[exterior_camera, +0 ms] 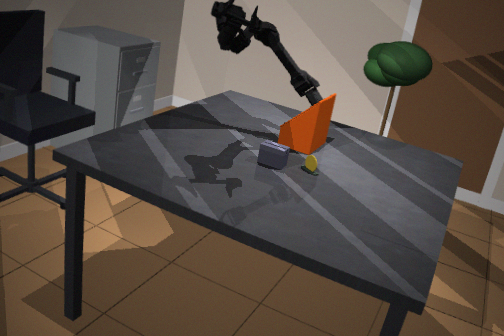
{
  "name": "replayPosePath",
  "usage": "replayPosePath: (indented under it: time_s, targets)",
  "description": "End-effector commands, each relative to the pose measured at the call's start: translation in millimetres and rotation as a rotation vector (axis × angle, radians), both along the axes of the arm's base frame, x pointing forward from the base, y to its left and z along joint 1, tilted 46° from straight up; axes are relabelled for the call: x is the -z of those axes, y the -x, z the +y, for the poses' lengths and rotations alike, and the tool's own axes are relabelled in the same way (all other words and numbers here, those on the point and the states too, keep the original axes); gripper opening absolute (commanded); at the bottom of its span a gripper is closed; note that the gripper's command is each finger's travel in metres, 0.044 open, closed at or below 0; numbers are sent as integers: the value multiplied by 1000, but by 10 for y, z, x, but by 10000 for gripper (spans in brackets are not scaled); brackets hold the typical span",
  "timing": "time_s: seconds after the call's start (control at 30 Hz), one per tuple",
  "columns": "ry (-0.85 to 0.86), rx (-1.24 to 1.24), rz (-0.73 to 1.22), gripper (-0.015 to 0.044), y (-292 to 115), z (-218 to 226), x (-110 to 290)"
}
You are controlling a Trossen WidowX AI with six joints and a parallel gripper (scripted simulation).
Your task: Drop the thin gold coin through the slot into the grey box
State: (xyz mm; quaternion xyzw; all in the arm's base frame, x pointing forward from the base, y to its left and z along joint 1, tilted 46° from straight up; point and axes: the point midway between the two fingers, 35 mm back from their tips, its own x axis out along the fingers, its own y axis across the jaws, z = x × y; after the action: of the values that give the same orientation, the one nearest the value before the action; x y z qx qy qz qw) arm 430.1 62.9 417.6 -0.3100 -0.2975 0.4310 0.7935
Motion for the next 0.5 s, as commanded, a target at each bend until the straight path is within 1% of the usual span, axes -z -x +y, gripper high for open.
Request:
replayPosePath:
  time_s: [0.0, 0.1, 0.27, 0.37, 0.47]
  targets:
    - [-5, 4, 8, 374, -17, 2, 13]
    - [-74, 57, 126, 295, -258, 27, 215]
    - [-170, 196, 388, 164, -713, 96, 807]
    - [-191, 280, 530, 161, -895, 140, 1196]
    - [-188, 379, 682, 161, -1029, 190, 1665]
